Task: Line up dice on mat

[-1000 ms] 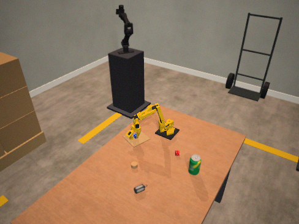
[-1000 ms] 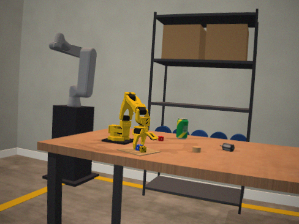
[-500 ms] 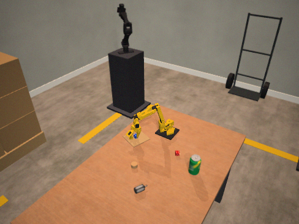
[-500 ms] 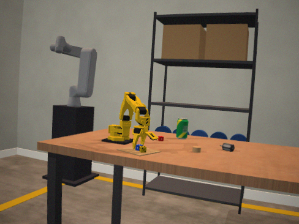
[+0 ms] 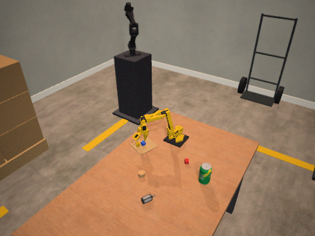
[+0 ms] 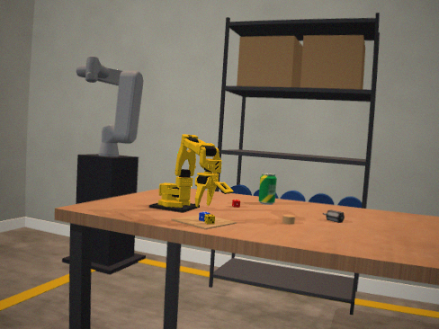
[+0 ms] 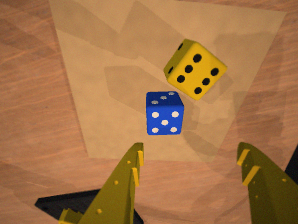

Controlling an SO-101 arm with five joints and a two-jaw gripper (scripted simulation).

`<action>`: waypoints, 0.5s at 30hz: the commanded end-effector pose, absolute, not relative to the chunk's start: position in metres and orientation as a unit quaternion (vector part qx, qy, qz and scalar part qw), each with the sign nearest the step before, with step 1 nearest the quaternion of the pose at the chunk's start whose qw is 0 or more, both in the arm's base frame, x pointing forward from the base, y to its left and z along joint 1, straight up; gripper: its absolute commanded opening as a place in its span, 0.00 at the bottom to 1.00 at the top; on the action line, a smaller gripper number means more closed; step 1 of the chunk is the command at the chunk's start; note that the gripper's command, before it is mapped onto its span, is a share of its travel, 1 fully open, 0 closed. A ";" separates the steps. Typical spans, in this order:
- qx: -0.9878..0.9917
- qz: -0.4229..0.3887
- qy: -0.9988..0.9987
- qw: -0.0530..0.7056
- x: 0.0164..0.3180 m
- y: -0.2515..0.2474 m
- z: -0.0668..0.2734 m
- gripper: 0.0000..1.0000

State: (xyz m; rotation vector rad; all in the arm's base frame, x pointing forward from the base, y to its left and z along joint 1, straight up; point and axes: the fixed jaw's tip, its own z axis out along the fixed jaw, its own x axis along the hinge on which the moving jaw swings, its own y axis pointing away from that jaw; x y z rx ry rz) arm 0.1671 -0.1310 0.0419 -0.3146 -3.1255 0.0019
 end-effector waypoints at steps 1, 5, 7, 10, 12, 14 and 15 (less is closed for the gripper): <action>-0.109 0.004 -0.994 -0.005 0.166 -0.132 0.056 0.33; -0.109 0.004 -0.994 -0.005 0.166 -0.132 0.059 0.33; -0.109 0.004 -0.994 -0.005 0.166 -0.132 0.059 0.33; -0.109 0.004 -0.994 -0.005 0.166 -0.132 0.059 0.33; -0.109 0.004 -0.994 -0.005 0.166 -0.132 0.059 0.33; -0.109 0.004 -0.994 -0.005 0.166 -0.132 0.059 0.33; -0.109 0.004 -0.994 -0.005 0.166 -0.132 0.059 0.33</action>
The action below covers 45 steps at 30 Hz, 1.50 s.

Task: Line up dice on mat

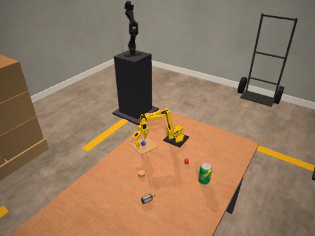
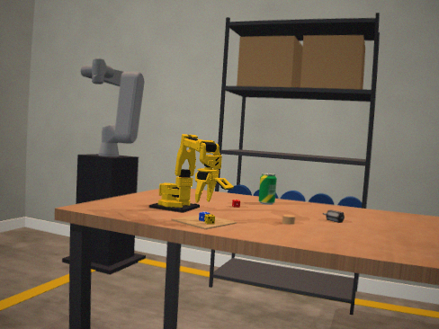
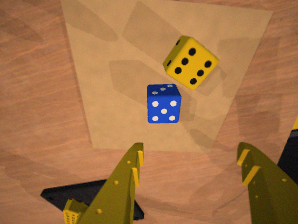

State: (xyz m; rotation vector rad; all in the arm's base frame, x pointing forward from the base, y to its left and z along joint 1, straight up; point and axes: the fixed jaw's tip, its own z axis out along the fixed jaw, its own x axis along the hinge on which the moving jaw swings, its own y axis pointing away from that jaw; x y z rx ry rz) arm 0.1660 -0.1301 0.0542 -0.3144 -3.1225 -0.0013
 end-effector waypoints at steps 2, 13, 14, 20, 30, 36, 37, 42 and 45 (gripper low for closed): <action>-0.109 0.004 -0.994 -0.005 0.166 -0.132 0.059 0.33; -0.109 0.004 -0.994 -0.006 0.166 -0.132 0.059 0.33; -0.109 0.005 -0.994 -0.007 0.166 -0.132 0.060 0.33; -0.109 0.026 -0.993 -0.039 0.169 -0.135 0.074 0.33; -0.107 0.091 -0.981 -0.134 0.173 -0.138 0.118 0.32; -0.106 0.130 -0.967 -0.193 0.172 -0.137 0.145 0.32; -0.106 0.134 -0.965 -0.199 0.171 -0.137 0.148 0.32; -0.105 0.142 -0.962 -0.210 0.171 -0.136 0.153 0.31; -0.105 0.142 -0.962 -0.210 0.171 -0.136 0.153 0.31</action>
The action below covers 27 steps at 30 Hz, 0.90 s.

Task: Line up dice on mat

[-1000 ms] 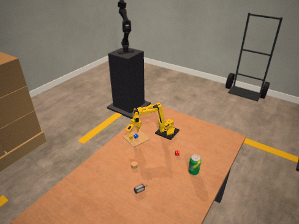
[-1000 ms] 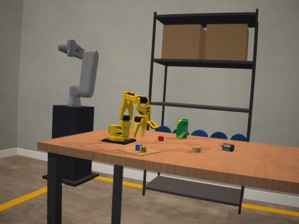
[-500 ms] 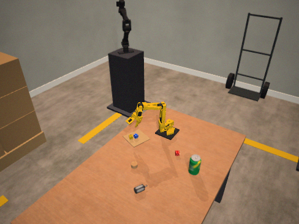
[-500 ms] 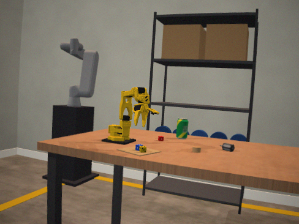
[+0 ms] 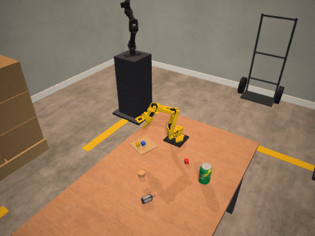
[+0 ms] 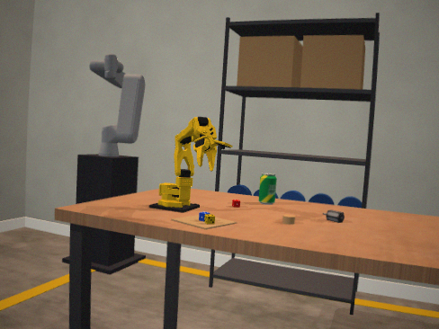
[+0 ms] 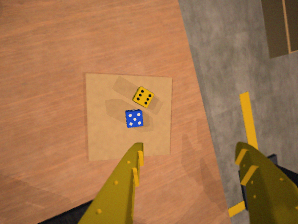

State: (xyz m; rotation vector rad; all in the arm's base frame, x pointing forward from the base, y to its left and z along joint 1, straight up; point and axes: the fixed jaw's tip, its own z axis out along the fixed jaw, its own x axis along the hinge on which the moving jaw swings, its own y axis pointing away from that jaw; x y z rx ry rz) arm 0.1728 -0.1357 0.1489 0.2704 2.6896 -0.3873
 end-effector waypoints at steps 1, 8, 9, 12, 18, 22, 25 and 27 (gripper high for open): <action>0.105 -0.142 0.962 0.210 0.171 -0.136 0.153 0.31; 0.101 -0.139 0.962 0.212 0.173 -0.133 0.153 0.31; 0.099 -0.138 0.962 0.213 0.174 -0.132 0.153 0.31; 0.092 -0.134 0.963 0.216 0.178 -0.127 0.153 0.31; 0.077 -0.124 0.964 0.221 0.187 -0.117 0.154 0.31; 0.056 -0.109 0.966 0.229 0.198 -0.100 0.154 0.31; 0.035 -0.094 0.967 0.235 0.207 -0.084 0.154 0.31; 0.020 -0.083 0.967 0.240 0.213 -0.071 0.154 0.31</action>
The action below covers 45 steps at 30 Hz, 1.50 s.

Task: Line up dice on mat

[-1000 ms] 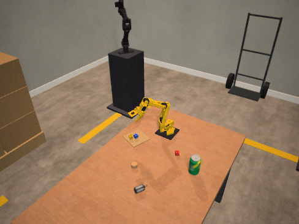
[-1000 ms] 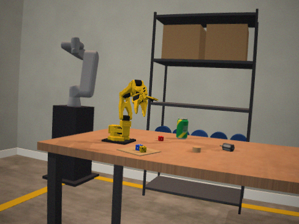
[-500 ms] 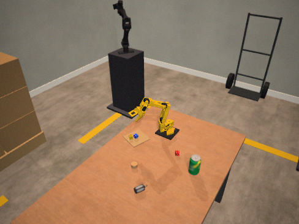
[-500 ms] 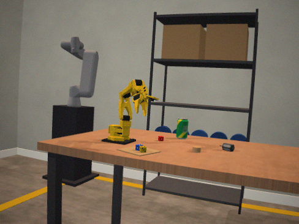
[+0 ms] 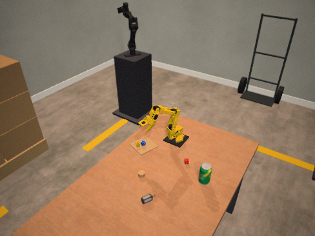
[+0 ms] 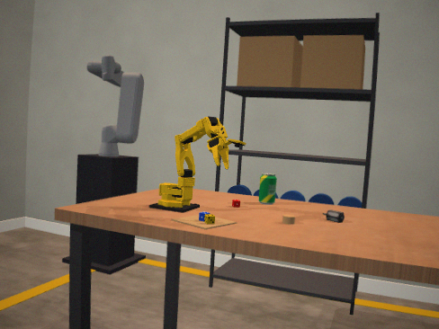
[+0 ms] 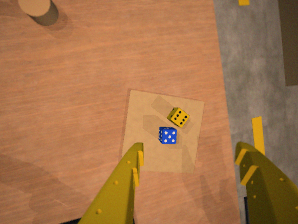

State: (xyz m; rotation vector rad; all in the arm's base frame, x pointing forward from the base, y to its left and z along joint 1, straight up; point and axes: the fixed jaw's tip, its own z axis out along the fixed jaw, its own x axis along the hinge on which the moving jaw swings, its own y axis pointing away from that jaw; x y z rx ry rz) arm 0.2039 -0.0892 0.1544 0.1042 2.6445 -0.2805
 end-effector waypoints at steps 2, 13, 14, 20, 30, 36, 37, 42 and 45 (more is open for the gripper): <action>0.003 -0.071 0.967 0.243 0.218 -0.057 0.154 0.31; -0.083 -0.006 0.964 0.253 0.230 0.022 0.155 0.31; -0.093 0.002 0.963 0.254 0.230 0.032 0.155 0.31; -0.153 0.048 0.955 0.249 0.219 0.088 0.156 0.31; -0.223 0.100 0.941 0.233 0.189 0.150 0.156 0.31; -0.262 0.127 0.931 0.219 0.165 0.180 0.156 0.31; -0.267 0.131 0.930 0.217 0.161 0.184 0.156 0.31; -0.279 0.139 0.926 0.212 0.152 0.193 0.156 0.31; -0.288 0.145 0.923 0.208 0.144 0.199 0.156 0.31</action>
